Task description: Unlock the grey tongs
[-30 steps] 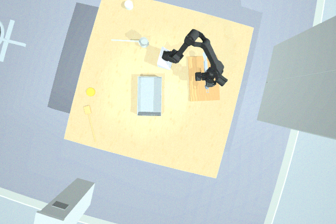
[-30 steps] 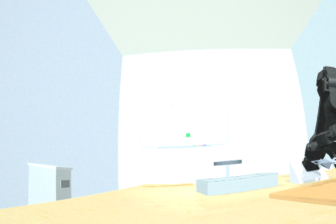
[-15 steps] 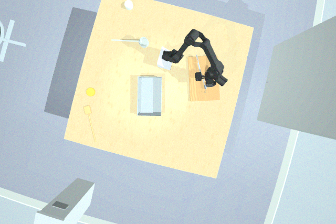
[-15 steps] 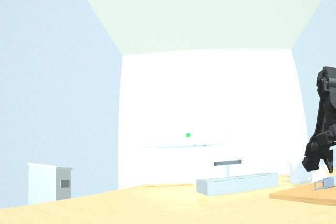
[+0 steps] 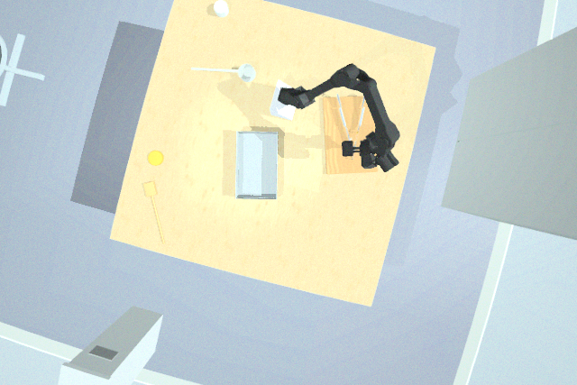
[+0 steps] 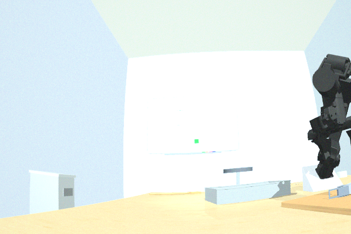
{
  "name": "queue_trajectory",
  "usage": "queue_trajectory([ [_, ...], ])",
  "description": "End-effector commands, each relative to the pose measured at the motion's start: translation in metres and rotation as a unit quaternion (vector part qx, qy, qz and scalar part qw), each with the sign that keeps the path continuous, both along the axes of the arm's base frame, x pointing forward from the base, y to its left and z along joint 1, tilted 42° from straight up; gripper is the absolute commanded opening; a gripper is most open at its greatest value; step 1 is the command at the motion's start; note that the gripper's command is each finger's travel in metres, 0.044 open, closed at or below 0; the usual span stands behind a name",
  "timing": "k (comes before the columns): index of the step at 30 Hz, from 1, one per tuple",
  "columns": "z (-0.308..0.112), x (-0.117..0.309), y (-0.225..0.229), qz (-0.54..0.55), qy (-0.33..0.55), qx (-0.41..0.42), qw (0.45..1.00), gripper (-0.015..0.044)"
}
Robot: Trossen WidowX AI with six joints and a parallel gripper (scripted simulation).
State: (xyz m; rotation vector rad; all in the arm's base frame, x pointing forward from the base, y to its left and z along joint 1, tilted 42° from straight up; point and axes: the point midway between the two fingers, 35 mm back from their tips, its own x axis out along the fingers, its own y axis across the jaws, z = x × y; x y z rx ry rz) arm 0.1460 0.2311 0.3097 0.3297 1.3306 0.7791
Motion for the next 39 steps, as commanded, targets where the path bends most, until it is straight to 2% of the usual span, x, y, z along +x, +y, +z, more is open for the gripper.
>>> queue_trajectory([
  [1,0.021,0.027,-0.009,-0.002,0.0,0.005,1.0,0.044],
  [9,0.05,0.068,-0.032,-0.013,-0.004,0.021,1.0,0.044],
  [17,0.071,0.058,-0.059,-0.045,-0.039,0.051,0.997,0.044],
  [39,0.071,0.058,-0.059,-0.045,-0.039,0.051,0.997,0.044],
])
